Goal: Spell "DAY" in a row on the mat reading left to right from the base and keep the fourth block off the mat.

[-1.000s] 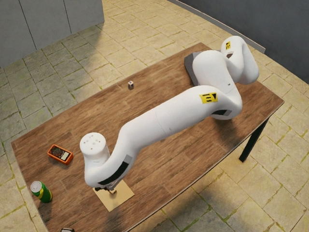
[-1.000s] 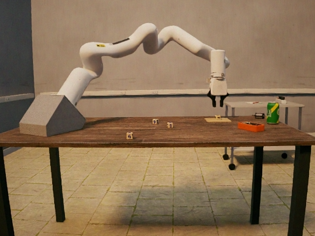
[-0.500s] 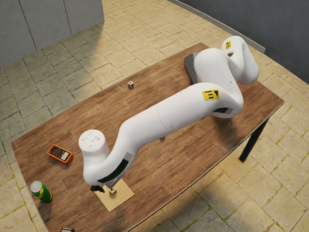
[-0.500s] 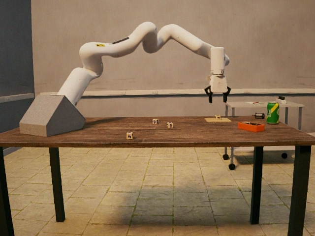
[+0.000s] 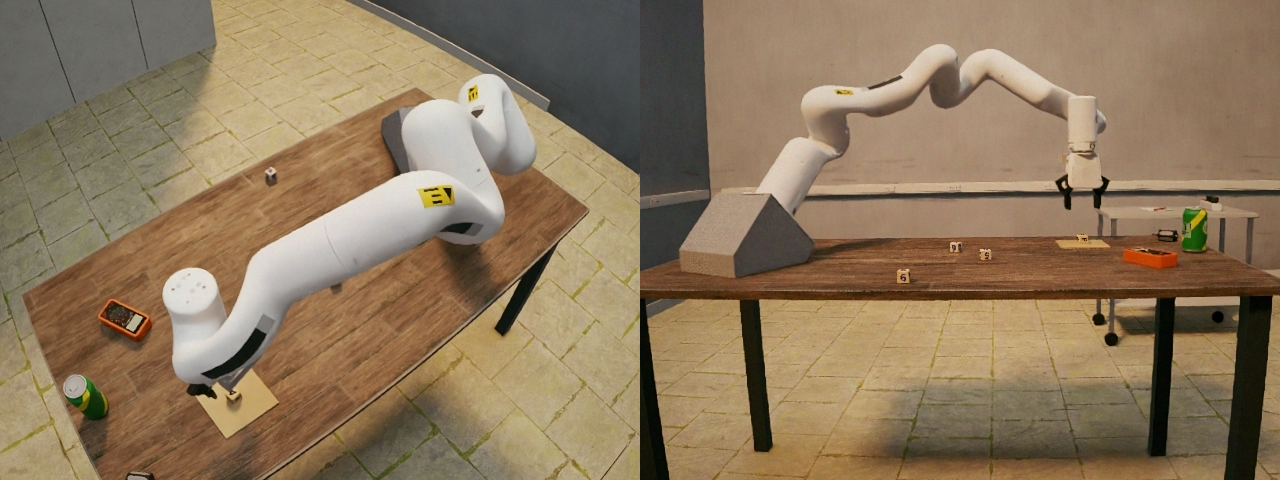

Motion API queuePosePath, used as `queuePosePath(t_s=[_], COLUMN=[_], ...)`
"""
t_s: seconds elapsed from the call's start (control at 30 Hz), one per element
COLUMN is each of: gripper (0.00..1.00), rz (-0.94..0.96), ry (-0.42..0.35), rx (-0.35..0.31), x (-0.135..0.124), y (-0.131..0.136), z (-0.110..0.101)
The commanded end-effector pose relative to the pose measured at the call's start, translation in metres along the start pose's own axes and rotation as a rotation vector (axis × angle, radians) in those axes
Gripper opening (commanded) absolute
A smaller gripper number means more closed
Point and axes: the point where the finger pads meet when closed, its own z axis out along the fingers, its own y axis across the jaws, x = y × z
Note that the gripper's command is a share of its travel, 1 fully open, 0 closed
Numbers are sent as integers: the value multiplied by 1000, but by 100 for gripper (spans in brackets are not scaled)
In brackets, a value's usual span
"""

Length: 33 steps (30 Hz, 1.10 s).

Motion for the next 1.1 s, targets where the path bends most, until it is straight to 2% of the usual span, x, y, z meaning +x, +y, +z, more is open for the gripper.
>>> queuePosePath(t_s=[0.0, 0.17, 0.43, 0.5, 0.57, 1.0, 1.07], gripper=[100, 100, 100, 100, 100, 100, 100], rz=[-6, -55, -250, -250, -330, -603, -603], ry=[0, 1, 7, 7, 9, 12, 12], rx=[-2, -1, 1, 1, 1, -3, -3], x=[-1, -10, -43, -43, -56, -96, -96], y=[0, -9, -45, -45, -62, -121, -121], z=[-1, 0, 3, 3, 4, 7, 7])
